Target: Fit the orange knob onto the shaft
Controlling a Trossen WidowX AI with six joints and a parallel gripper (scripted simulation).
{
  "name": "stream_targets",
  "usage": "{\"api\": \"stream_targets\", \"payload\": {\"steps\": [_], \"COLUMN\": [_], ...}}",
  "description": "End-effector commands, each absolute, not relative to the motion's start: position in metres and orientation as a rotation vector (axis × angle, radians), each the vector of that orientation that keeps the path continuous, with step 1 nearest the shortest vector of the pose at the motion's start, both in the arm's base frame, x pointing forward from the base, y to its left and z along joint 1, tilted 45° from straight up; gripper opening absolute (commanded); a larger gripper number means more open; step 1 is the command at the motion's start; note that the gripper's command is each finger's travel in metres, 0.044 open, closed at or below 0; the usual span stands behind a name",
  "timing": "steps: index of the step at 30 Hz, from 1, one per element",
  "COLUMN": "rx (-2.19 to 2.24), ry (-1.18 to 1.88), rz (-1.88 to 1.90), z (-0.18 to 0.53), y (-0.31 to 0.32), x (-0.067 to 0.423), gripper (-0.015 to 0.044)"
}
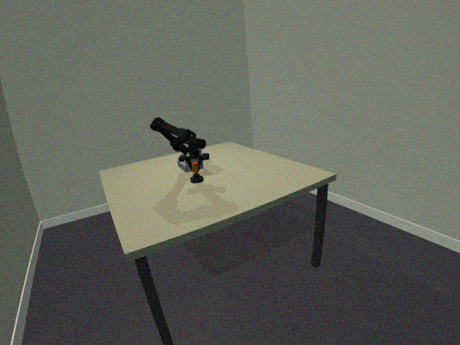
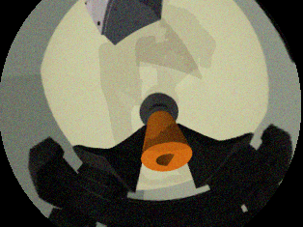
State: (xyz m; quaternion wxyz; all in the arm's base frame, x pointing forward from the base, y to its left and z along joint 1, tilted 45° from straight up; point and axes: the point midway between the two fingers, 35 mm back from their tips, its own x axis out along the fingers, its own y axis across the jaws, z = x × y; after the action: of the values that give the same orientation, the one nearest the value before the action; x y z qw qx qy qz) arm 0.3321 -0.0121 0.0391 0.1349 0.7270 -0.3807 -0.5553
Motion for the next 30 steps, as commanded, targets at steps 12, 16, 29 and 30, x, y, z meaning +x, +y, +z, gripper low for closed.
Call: {"api": "stream_targets", "payload": {"steps": [12,16,29,30], "rx": [1.981,1.981,1.981,1.981], "ry": [-0.902,-0.902,-0.902,-0.902], "rz": [-1.643,-1.643,-1.643,-1.643], "z": [0.0369,0.0364,0.0395,0.0399], "y": [-0.0133,-0.0142,-0.0112,-0.0109], "x": [0.3324,0.3327,0.3326,0.3327], "gripper": [0.0,0.0,0.0,0.0]}}
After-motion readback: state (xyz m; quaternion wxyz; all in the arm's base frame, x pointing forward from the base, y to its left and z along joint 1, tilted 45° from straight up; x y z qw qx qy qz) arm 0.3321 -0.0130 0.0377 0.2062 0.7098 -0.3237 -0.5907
